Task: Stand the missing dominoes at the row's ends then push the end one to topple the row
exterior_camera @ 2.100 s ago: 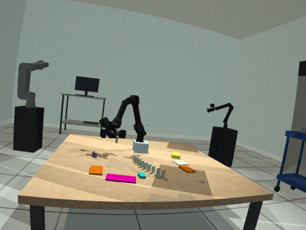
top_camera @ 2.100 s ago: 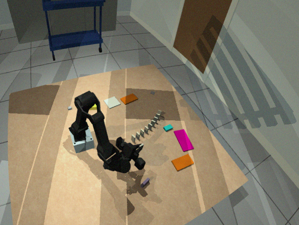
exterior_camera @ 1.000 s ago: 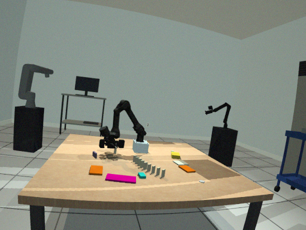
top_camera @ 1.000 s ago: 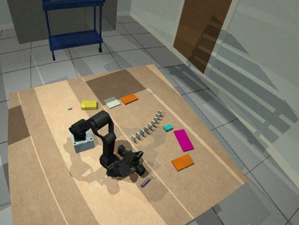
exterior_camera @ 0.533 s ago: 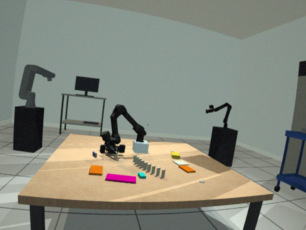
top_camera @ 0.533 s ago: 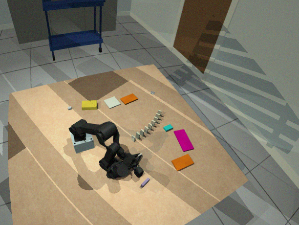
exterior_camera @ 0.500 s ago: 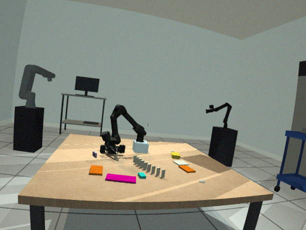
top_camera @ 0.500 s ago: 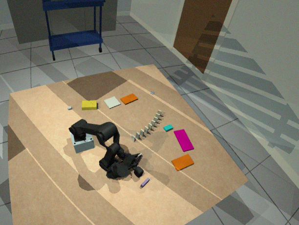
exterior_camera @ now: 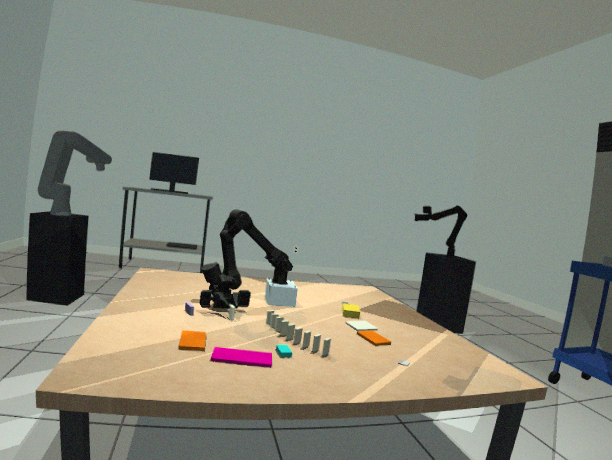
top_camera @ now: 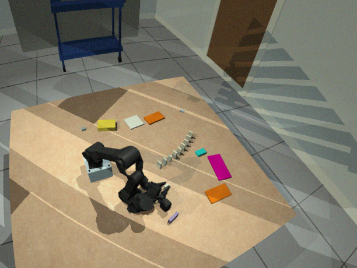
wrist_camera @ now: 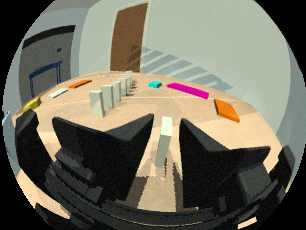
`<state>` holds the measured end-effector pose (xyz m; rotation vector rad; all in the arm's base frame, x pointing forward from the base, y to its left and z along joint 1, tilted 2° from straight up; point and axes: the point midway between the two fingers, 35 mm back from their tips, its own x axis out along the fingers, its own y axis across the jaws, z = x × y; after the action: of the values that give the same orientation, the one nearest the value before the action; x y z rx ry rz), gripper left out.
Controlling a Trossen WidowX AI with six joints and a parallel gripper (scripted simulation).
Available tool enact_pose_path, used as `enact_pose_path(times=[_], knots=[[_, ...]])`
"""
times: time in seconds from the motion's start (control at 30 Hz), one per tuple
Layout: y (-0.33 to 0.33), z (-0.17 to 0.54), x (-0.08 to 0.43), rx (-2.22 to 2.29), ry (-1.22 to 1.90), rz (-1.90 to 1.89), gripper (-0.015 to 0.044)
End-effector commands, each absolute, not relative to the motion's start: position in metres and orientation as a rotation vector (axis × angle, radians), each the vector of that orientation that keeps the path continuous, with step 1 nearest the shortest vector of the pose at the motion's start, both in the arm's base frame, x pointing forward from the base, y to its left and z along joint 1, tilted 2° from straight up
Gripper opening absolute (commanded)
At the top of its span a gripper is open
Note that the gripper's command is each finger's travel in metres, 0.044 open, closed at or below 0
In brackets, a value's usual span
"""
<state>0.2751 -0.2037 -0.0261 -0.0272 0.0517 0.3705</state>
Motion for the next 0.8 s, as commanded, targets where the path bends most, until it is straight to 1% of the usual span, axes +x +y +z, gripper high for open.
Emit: enact_pose_path(times=[0.0, 0.3, 0.5, 0.63, 0.77], knots=[[-0.205, -0.026, 0.276, -0.029, 0.053, 0.367, 0.0207], [-0.205, -0.025, 0.276, -0.029, 0.052, 0.367, 0.044], [-0.205, 0.019, 0.274, -0.028, 0.052, 0.37, 0.044], [-0.204, 0.024, 0.275, -0.022, 0.056, 0.37, 0.044], [-0.211, 0.022, 0.305, 0.147, 0.17, 0.325, 0.044]])
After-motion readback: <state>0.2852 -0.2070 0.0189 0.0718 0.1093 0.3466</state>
